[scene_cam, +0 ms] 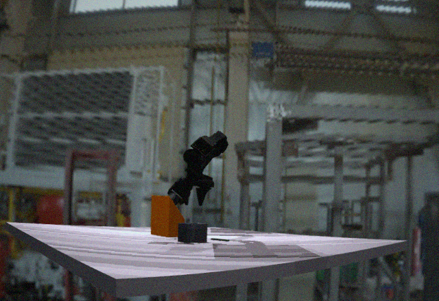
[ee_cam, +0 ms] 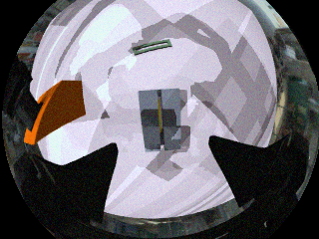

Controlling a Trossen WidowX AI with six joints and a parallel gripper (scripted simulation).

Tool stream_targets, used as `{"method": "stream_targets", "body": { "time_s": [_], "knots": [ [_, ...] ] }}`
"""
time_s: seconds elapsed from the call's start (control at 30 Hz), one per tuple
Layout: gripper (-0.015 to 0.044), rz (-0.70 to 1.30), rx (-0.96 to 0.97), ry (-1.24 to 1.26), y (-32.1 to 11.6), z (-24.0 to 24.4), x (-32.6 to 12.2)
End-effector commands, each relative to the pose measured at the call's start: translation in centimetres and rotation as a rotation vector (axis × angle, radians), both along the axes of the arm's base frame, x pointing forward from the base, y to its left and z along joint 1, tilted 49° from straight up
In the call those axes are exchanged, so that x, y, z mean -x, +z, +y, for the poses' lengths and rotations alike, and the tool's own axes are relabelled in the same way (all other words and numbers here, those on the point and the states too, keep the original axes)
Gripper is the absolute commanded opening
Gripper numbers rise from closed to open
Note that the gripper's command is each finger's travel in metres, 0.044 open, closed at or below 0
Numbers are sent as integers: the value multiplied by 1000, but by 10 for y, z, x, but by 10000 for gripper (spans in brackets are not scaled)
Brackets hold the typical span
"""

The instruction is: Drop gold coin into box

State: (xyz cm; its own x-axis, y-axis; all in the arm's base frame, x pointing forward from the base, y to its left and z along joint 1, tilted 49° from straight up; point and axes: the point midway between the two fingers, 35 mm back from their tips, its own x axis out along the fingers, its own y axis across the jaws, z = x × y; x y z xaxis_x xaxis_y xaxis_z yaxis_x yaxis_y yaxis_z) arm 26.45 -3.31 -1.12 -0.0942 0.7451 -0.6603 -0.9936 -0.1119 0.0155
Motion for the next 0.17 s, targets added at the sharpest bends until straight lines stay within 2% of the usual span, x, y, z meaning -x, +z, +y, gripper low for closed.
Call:
{"method": "stream_targets", "body": {
  "time_s": [0.0,0.13],
  "knots": [
    [440,1,0,13,2,-1,1],
    [440,1,0,13,2,-1,1]
  ]
}}
